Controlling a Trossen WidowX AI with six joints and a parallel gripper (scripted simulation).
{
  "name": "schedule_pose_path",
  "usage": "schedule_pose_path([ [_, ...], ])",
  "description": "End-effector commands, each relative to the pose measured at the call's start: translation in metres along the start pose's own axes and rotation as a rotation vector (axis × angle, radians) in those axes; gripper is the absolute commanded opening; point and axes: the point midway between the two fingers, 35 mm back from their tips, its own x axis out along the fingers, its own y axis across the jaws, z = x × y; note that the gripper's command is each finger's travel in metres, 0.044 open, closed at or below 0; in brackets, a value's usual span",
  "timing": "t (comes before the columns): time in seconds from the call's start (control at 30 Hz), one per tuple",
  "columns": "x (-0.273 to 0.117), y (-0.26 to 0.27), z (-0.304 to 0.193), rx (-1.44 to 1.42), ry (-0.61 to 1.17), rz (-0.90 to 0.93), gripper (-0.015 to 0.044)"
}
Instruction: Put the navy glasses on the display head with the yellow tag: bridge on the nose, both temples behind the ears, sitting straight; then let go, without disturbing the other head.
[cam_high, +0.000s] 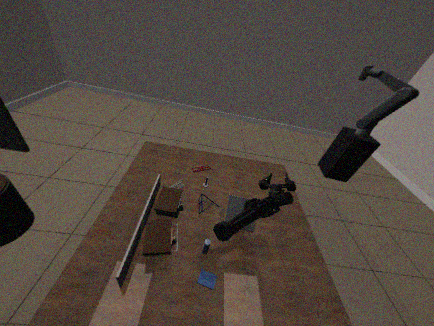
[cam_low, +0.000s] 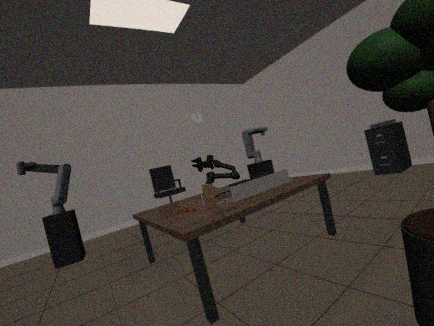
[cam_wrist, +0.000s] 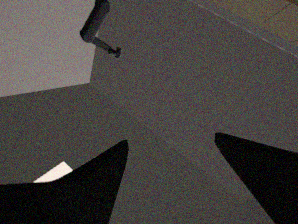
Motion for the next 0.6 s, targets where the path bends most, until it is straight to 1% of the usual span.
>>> schedule_pose_path([
  [0.0, 0.000, 0.000, 0.000, 0.000, 0.000, 0.000, 0.0426],
  [0.03, 0.000, 0.000, 0.000, 0.000, 0.000, 0.000, 0.0440],
  [0.23, 0.000, 0.000, 0.000, 0.000, 0.000, 0.000, 0.0440],
  [0.3, 0.003, -0.004, -0.004, -0.020, 0.011, -0.040, 0.0387],
  [0.53, 0.024, -0.051, -0.048, -0.255, 0.148, -0.445, 0.0204],
  [0.57, 0.026, -0.060, -0.055, -0.293, 0.171, -0.503, 0.0200],
])
